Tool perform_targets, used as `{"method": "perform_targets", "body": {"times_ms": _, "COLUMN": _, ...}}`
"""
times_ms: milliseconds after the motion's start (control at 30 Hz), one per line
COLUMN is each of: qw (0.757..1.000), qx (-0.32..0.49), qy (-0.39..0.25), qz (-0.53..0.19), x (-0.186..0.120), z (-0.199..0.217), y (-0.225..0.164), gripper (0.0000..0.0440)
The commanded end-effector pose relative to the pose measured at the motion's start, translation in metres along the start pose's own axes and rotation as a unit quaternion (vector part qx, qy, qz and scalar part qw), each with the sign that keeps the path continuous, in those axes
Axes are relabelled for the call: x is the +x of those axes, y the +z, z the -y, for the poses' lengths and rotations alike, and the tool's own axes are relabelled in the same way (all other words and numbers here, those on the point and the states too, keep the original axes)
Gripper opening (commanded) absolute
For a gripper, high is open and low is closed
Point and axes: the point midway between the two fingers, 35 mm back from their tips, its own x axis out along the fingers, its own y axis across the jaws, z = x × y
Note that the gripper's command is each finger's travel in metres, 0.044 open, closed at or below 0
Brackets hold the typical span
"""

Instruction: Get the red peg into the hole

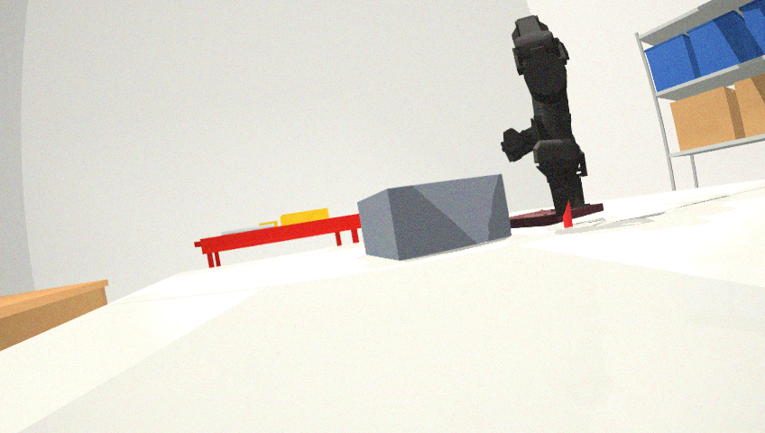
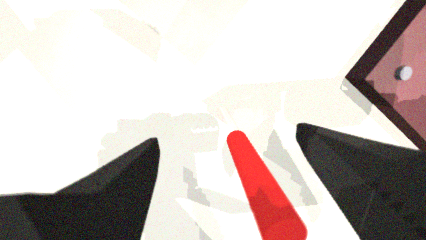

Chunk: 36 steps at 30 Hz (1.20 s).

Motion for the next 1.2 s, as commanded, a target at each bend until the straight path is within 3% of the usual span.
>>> {"method": "perform_targets", "body": {"times_ms": 0, "qw": 1.0, "qx": -0.012, "qy": -0.014, "qz": -0.005, "x": 0.013, "z": 0.005, "y": -0.003, "gripper": 0.0308}}
{"method": "perform_targets", "body": {"times_ms": 333, "qw": 0.999, "qx": -0.014, "qy": -0.044, "qz": -0.015, "x": 0.022, "z": 0.01, "y": -0.004, "gripper": 0.0048}}
{"method": "perform_targets", "body": {"times_ms": 433, "qw": 0.998, "qx": -0.015, "qy": -0.054, "qz": -0.016, "x": 0.023, "z": 0.01, "y": -0.004, "gripper": 0.0}}
{"method": "perform_targets", "body": {"times_ms": 833, "qw": 0.999, "qx": -0.02, "qy": -0.02, "qz": 0.039, "x": -0.029, "z": -0.004, "y": 0.028, "gripper": 0.0}}
{"method": "perform_targets", "body": {"times_ms": 1167, "qw": 0.997, "qx": 0.023, "qy": 0.006, "qz": 0.078, "x": -0.074, "z": -0.01, "y": 0.062, "gripper": 0.0001}}
